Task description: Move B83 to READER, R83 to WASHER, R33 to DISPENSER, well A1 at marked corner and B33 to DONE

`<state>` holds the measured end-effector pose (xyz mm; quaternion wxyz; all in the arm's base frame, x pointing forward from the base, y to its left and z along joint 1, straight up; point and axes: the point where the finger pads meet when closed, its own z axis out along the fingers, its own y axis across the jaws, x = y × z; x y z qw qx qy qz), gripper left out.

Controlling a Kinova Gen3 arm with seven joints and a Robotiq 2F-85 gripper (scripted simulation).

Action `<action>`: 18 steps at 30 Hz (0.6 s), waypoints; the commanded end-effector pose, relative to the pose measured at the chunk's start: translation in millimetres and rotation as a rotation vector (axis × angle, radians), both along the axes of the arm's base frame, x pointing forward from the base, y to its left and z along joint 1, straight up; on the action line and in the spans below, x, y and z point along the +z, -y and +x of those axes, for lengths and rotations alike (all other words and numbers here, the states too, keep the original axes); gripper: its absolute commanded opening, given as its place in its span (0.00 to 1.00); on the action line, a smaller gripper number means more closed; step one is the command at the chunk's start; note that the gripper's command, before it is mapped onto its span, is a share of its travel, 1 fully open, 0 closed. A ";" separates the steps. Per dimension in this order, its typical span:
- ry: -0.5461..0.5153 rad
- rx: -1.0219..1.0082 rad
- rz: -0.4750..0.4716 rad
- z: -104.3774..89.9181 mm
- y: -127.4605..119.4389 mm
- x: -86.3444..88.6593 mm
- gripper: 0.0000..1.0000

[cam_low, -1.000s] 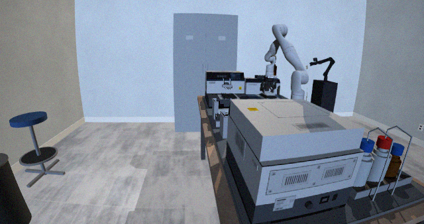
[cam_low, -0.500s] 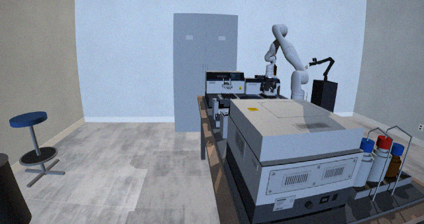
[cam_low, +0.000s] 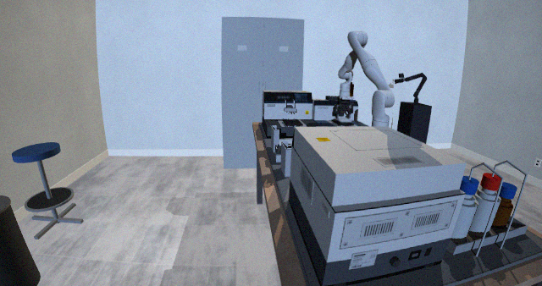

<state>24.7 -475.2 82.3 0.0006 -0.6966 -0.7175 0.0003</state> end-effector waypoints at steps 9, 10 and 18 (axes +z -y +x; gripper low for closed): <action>0.000 0.000 -0.002 0.1 0.5 -2.3 0.94; 0.000 0.000 -0.002 0.1 0.5 -2.6 0.94; 0.000 0.000 -0.002 0.1 0.5 -4.6 0.94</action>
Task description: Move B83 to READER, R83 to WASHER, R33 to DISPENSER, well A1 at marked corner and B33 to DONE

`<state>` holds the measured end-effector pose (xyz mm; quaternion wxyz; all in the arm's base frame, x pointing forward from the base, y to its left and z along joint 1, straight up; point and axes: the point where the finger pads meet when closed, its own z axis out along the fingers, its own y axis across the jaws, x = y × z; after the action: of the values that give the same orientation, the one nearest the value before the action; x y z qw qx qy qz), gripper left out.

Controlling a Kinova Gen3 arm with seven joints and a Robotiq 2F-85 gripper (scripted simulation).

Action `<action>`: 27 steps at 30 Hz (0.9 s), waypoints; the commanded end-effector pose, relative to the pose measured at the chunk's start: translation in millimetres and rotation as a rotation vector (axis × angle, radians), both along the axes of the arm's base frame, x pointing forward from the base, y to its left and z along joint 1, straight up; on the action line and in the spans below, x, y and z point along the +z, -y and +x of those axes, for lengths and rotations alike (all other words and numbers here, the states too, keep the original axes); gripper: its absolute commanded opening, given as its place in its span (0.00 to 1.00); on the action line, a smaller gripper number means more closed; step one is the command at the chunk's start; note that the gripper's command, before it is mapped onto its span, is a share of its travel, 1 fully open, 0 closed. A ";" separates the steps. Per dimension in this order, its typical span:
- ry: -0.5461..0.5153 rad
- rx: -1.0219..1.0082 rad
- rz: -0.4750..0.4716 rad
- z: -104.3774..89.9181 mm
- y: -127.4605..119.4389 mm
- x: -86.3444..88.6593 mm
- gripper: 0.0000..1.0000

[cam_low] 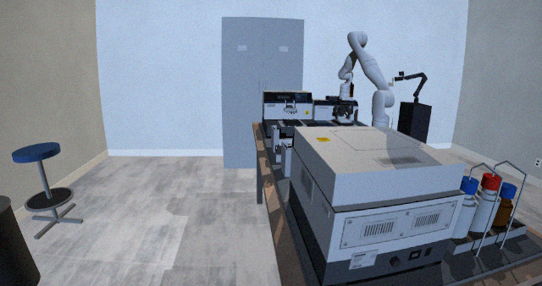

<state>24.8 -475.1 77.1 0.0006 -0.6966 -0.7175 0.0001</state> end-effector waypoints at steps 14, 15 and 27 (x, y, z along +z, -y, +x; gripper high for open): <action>0.000 0.000 -0.002 0.0 0.5 -3.7 0.94; 0.000 0.000 -0.002 0.0 0.5 -3.7 0.94; 0.000 0.000 -0.002 0.0 0.5 -3.7 1.00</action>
<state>24.8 -475.1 72.7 0.0006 -0.6966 -0.7175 0.0002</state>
